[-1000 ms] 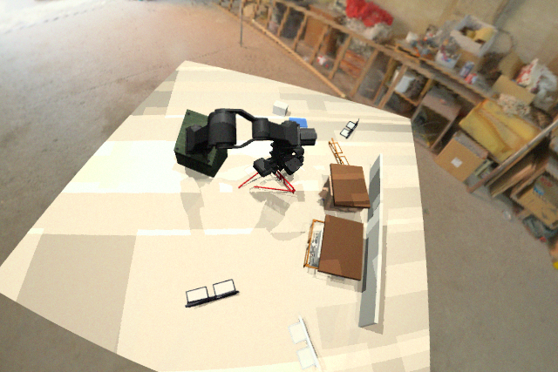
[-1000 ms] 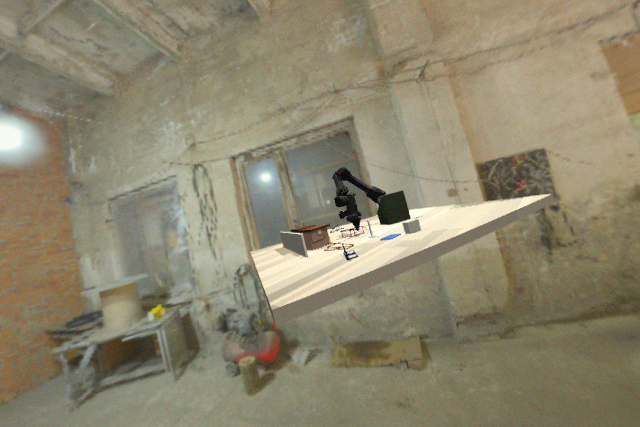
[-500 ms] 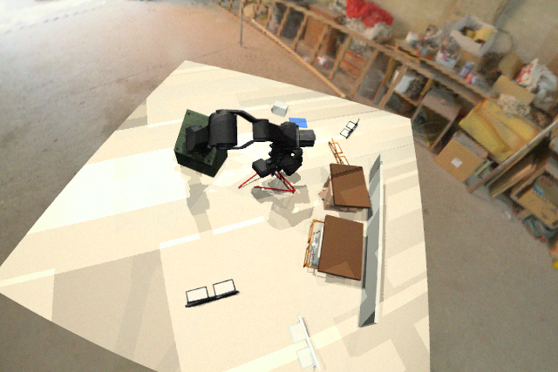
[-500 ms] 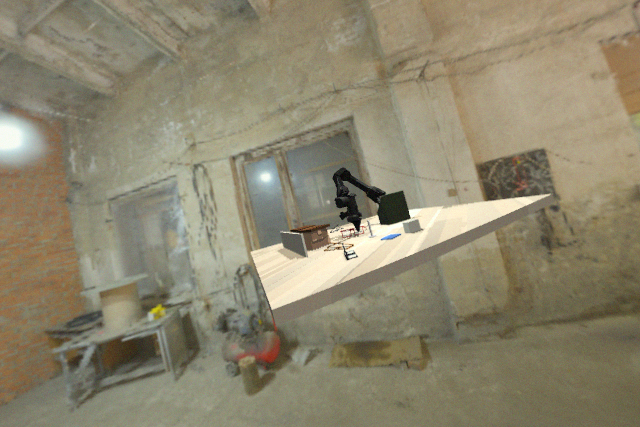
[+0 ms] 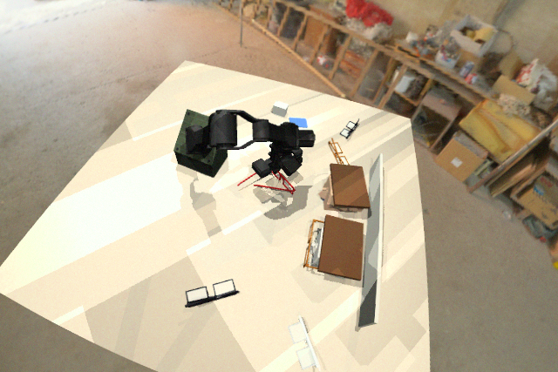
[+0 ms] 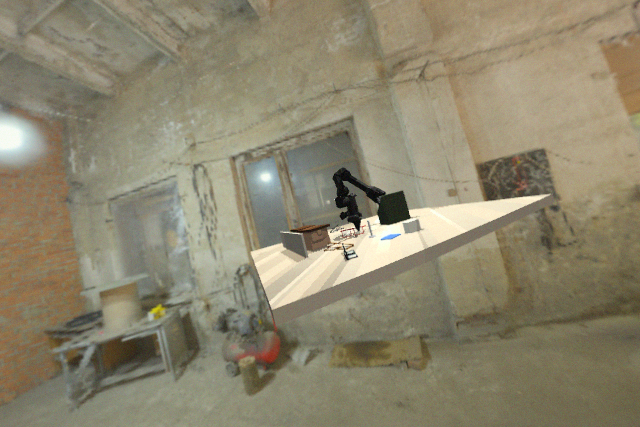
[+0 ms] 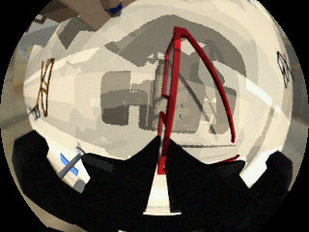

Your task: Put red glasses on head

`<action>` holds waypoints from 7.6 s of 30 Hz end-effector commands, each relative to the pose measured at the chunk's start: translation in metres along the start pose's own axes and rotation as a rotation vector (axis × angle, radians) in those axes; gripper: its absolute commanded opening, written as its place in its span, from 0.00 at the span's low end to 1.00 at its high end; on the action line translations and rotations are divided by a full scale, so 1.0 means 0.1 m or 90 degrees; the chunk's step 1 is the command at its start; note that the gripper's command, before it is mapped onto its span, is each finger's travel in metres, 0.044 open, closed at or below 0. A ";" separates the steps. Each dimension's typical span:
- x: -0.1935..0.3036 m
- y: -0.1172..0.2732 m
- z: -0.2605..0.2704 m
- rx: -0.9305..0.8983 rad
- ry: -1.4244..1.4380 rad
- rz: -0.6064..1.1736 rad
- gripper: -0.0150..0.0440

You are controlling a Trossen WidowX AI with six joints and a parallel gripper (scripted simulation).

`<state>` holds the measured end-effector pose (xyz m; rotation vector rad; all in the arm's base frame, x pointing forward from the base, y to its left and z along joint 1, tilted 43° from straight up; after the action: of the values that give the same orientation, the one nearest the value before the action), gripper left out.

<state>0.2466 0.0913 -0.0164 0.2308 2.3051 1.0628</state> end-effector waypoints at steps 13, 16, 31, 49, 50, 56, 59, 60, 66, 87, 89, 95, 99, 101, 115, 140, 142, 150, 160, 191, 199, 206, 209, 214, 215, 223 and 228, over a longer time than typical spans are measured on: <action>-0.01 0.34 0.05 -0.003 0.001 0.002 0.25; -0.01 0.56 0.05 -0.004 0.001 0.002 0.25; 0.02 1.03 0.10 -0.001 0.006 0.000 0.25; 0.53 1.16 0.79 -0.013 0.139 0.005 0.25; 0.57 1.16 0.83 -0.014 0.147 0.005 0.25; 0.82 1.18 1.04 -0.015 0.195 0.006 0.25; 0.96 1.17 1.14 -0.015 0.219 0.006 0.25; 1.00 1.17 1.17 -0.015 0.227 0.006 0.25; 1.30 1.15 1.35 -0.014 0.275 0.005 0.25; 1.69 1.08 1.53 -0.011 0.334 0.004 0.25; 1.69 1.08 1.53 -0.011 0.334 0.004 0.25; 1.69 1.02 1.53 -0.011 0.334 0.004 0.25; 1.69 0.81 1.55 -0.011 0.334 0.003 0.25; 1.69 0.69 1.55 -0.011 0.334 0.003 0.25; 1.69 0.48 1.54 -0.011 0.333 0.003 0.25; 1.78 0.48 1.55 -0.011 0.333 0.003 0.25; 1.78 0.48 1.55 -0.011 0.333 0.003 0.25; 1.83 0.48 1.56 -0.011 0.334 0.003 0.25; 1.93 0.49 1.57 -0.012 0.334 0.003 0.25; 2.18 0.49 1.53 -0.012 0.334 0.005 0.25; 2.25 0.49 1.51 -0.012 0.335 0.005 0.25; 2.29 0.49 1.48 -0.012 0.335 0.005 0.25; 2.30 0.50 1.48 -0.012 0.335 0.005 0.25; 2.31 0.50 1.47 -0.012 0.335 0.005 0.25; 2.31 0.50 1.47 -0.012 0.335 0.005 0.25; 2.33 0.50 1.46 -0.012 0.335 0.005 0.25; 2.31 0.50 1.47 -0.012 0.335 0.005 0.25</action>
<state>0.1387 0.3086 -0.1532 -0.0730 2.7470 1.2698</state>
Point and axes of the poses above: the point midway between the two fingers, 35 mm back from their tips, its own y axis back along the fingers, its own z axis across the jaws, x = y × z, the point moved 10 cm from there along y, back along the fingers, and after that the axes turned 8 degrees about -y, right-handed, at the moved point
